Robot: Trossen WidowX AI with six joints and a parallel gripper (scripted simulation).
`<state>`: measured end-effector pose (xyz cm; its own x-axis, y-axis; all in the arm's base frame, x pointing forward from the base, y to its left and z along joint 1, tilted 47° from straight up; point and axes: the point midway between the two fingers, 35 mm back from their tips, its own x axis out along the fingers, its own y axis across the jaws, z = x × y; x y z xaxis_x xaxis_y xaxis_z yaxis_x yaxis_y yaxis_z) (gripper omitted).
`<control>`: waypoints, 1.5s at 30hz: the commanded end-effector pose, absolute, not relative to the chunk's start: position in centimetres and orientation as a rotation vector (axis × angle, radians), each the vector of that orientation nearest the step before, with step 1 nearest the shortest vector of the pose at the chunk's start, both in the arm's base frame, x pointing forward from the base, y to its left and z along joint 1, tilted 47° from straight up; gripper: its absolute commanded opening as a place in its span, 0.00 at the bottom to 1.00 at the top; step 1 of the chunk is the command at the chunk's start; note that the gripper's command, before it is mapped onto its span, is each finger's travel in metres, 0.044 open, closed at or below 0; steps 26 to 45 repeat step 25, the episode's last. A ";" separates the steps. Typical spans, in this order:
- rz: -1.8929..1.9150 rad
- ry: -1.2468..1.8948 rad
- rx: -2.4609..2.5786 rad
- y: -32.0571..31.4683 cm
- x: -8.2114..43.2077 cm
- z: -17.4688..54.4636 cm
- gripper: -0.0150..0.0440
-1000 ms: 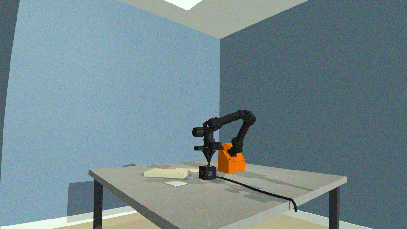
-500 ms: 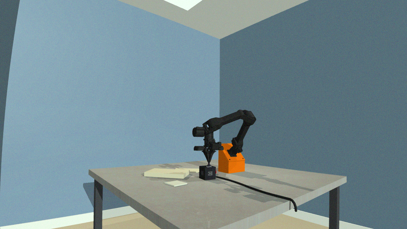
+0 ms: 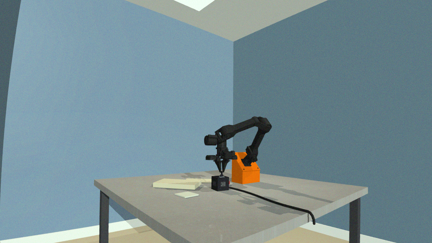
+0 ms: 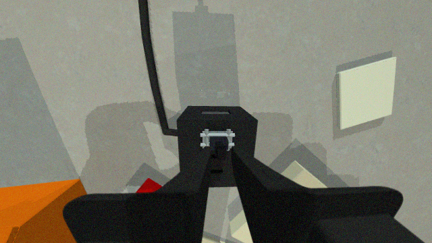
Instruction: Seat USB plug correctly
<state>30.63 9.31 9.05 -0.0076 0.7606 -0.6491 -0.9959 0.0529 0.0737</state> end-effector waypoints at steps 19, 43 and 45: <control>1.473 0.621 -0.481 8.9 30.6 9.4 0.42; 1.473 0.622 -0.481 8.5 30.7 9.8 0.42; 1.473 0.622 -0.481 8.5 30.7 9.8 0.42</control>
